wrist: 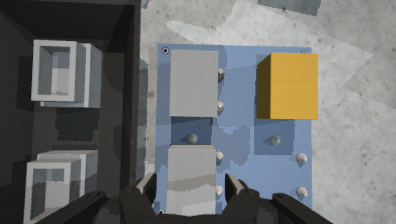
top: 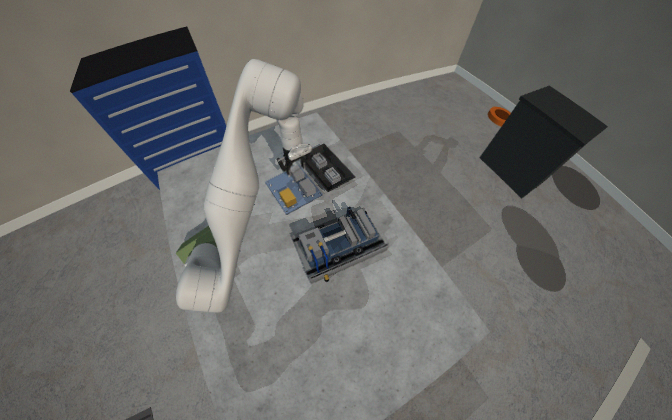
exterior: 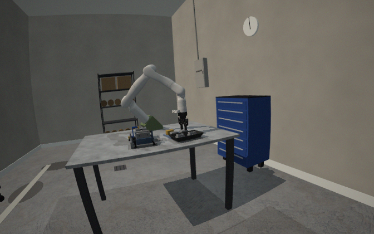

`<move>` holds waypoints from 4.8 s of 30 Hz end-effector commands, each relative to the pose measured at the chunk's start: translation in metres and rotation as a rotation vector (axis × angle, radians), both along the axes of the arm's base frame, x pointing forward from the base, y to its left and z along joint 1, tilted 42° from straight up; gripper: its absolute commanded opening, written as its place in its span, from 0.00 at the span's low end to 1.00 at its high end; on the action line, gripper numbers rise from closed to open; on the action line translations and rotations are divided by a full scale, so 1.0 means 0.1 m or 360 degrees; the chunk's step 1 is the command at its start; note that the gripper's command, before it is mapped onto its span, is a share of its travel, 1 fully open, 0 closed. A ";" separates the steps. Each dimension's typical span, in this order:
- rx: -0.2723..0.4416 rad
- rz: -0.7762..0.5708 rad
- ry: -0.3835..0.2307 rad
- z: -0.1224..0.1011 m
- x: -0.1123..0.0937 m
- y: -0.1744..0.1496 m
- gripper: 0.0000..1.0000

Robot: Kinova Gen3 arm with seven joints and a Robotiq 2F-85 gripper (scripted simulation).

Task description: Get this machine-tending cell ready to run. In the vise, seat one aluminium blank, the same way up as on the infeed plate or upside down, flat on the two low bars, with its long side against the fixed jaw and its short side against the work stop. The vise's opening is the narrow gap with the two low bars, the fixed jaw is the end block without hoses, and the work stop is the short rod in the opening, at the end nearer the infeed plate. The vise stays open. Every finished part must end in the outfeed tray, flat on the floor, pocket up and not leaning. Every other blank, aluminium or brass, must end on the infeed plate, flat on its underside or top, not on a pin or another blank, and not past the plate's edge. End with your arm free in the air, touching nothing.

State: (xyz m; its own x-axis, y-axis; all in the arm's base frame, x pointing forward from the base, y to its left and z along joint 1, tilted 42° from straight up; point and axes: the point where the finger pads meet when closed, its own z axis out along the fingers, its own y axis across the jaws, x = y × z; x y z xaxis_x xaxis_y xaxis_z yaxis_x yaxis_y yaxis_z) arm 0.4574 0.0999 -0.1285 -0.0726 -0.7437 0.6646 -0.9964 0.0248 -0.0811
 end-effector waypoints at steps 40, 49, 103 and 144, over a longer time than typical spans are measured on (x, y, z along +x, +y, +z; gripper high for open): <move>0.0000 0.0000 0.0000 -0.06 0.00 -0.06 0.67; 0.0000 0.0000 0.0000 -0.06 0.00 -0.06 0.67; 0.0000 0.0000 0.0000 -0.06 0.00 -0.06 0.00; 0.0000 0.0000 0.0000 -0.02 0.00 -0.02 0.00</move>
State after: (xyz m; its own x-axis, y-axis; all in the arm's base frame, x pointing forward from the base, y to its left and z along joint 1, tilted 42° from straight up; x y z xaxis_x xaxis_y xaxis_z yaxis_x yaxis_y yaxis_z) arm 0.4562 0.0953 -0.1328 -0.0720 -0.7414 0.6672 -0.9966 0.0270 -0.0776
